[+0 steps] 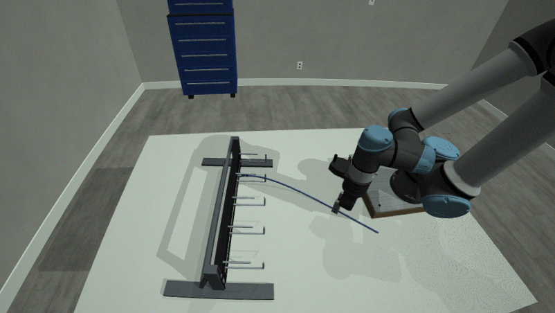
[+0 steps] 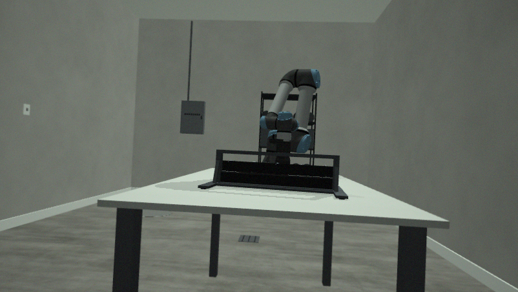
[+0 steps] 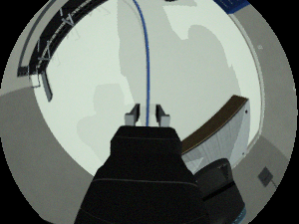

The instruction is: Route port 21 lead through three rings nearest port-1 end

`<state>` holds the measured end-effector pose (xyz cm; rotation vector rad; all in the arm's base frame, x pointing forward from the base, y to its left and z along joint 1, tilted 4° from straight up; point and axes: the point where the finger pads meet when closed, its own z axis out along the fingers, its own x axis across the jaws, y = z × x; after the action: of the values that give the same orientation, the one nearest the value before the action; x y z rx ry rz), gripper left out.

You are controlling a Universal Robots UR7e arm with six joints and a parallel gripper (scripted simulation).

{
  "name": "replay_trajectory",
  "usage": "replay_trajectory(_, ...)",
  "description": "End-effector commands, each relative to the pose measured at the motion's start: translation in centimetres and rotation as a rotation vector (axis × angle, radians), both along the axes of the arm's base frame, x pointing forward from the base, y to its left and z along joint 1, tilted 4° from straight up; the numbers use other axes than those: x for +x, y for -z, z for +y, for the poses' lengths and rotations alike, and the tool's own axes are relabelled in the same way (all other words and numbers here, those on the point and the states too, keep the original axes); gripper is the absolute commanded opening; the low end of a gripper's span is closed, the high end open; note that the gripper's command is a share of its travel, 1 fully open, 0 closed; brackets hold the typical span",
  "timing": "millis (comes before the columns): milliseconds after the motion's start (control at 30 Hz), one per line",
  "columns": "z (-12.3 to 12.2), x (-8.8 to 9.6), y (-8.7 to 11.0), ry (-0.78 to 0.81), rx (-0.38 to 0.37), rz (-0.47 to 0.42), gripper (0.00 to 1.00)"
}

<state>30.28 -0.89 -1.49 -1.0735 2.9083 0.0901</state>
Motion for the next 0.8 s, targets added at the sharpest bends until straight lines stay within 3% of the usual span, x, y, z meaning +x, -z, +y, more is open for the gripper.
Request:
replay_trajectory(0,-0.02,0.03,0.0,0.0,0.0,-0.001,0.67)
replay_trajectory(767,0.01,0.04,0.42,0.0,0.0,-0.001,0.67)
